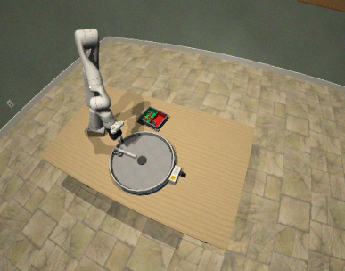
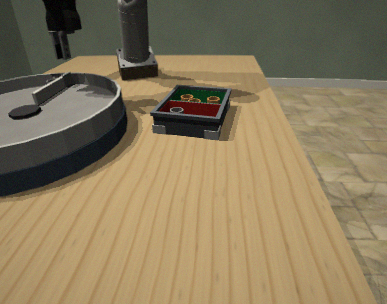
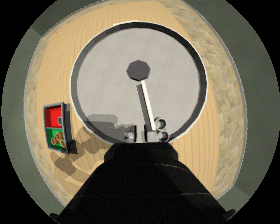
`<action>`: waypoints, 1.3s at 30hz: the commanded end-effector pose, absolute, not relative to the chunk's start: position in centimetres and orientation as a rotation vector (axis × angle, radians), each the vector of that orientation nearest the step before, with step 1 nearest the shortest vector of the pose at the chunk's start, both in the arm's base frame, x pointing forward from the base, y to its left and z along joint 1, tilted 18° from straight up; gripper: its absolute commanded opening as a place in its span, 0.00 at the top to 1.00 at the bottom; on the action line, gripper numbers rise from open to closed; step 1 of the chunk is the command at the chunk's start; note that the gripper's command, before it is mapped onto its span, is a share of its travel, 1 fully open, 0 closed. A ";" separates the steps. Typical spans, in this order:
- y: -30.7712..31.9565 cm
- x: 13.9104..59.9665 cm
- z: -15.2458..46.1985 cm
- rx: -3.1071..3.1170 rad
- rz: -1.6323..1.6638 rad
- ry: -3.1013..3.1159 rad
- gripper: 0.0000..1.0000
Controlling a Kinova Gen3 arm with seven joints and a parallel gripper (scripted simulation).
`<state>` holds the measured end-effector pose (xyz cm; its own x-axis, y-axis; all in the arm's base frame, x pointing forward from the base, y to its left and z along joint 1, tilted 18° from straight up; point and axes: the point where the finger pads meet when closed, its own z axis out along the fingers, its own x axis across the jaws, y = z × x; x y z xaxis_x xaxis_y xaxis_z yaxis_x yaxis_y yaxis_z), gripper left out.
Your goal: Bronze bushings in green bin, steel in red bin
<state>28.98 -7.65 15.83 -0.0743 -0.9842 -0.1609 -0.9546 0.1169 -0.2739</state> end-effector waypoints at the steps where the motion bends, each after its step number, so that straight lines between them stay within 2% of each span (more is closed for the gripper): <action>1: -8.4 28.8 15.0 -1.975 -0.115 2.025 0.60; 6: -13.7 29.2 14.1 -1.969 -0.114 2.031 0.60; 39: -13.5 29.7 12.5 -1.969 -0.116 2.031 0.60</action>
